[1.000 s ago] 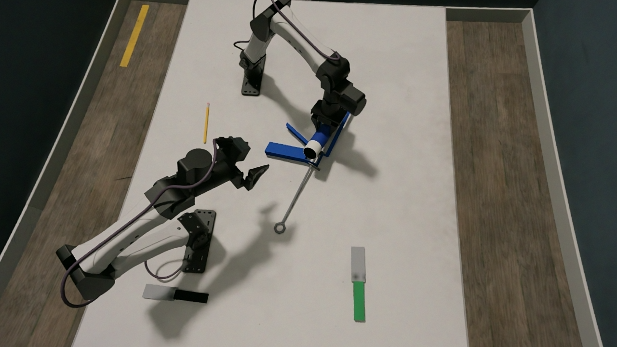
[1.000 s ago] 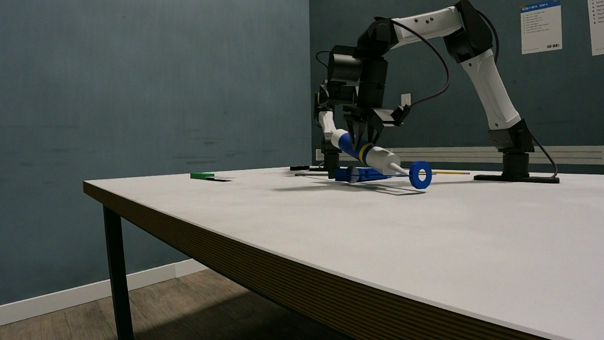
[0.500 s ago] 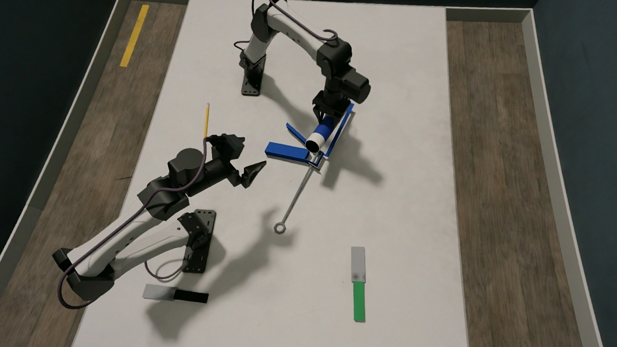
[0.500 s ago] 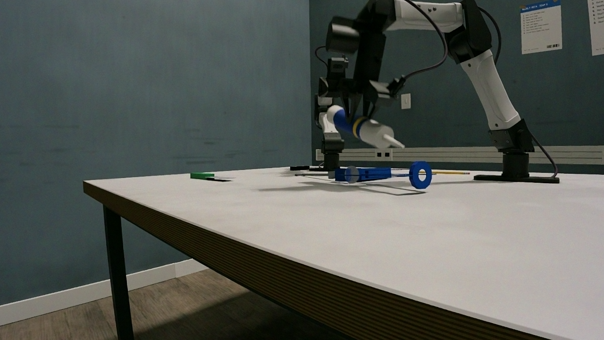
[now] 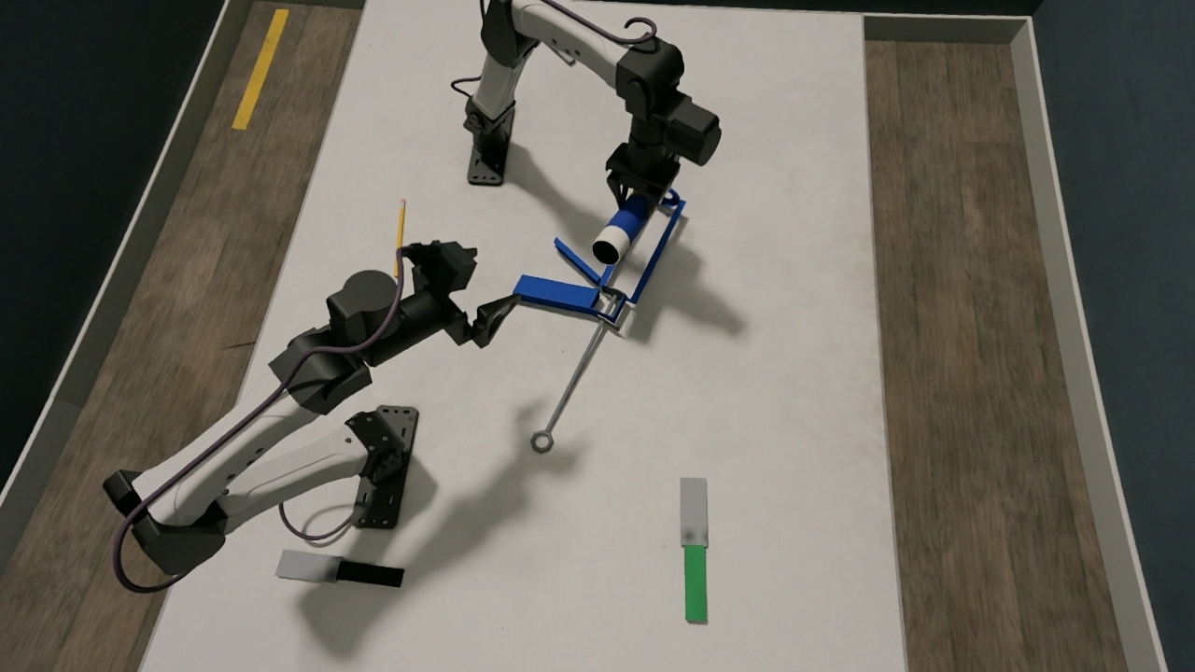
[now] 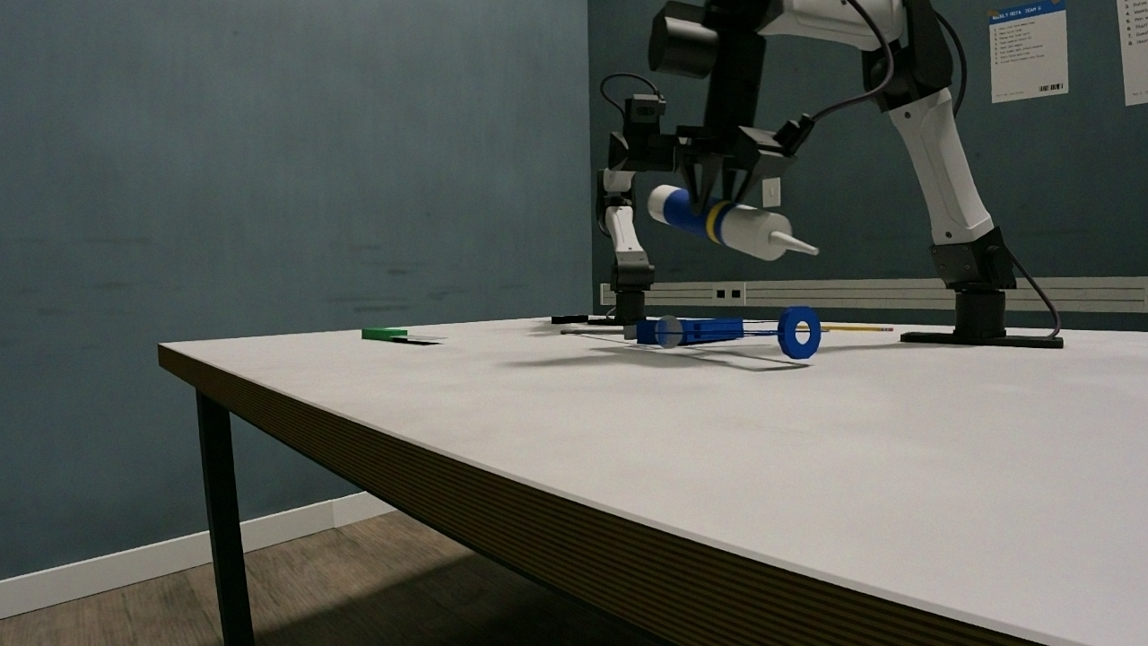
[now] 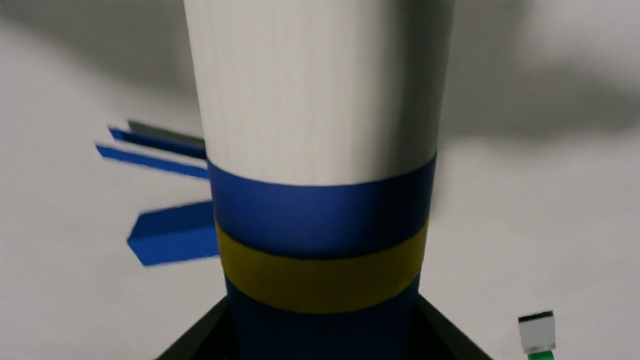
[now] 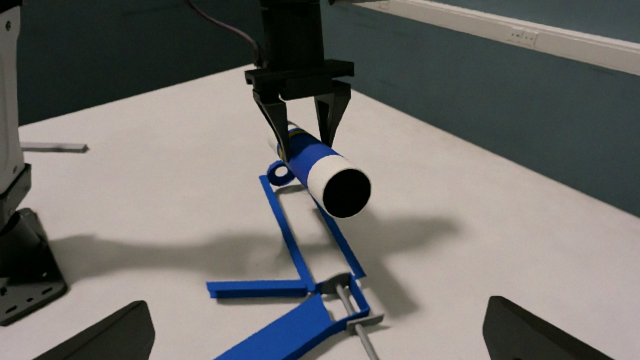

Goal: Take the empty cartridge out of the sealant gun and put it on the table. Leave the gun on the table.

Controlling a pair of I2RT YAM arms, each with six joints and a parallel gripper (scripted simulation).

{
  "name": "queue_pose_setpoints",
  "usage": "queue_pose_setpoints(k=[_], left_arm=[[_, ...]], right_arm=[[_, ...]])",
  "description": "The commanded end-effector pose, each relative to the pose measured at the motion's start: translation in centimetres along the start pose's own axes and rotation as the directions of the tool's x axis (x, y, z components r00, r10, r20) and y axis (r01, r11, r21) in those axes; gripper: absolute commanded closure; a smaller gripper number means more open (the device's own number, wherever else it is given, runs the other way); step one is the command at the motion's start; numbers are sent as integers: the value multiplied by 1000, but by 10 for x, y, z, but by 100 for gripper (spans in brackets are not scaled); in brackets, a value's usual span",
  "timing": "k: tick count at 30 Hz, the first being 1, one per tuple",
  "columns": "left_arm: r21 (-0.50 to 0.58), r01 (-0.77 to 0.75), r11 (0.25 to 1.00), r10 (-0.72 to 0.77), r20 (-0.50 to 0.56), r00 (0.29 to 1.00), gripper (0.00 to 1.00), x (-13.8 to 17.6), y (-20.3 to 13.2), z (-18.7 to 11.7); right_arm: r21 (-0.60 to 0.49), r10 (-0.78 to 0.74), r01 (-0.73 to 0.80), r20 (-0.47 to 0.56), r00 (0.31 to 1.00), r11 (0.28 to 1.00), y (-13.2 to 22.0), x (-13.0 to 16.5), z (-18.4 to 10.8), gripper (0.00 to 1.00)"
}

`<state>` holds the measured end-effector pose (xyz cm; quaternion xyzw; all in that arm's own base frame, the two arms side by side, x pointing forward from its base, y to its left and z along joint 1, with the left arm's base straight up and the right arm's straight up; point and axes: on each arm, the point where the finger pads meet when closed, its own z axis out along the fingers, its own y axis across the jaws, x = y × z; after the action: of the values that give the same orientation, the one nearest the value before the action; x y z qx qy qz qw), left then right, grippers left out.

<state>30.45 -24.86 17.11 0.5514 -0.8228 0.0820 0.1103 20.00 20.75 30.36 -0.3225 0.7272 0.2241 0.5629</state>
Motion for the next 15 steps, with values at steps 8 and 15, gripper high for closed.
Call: queue_pose_setpoints(k=[8,15], left_arm=[[47,-117,992,110,131,985,59,-114,50,-26],[21,-115,993,108,217,970,59,-207,93,-29]], right_arm=[[-108,-11,17,55,998,994,38,-78,62,0],[-200,-32,38,31,999,979,90,-101,139,0]])
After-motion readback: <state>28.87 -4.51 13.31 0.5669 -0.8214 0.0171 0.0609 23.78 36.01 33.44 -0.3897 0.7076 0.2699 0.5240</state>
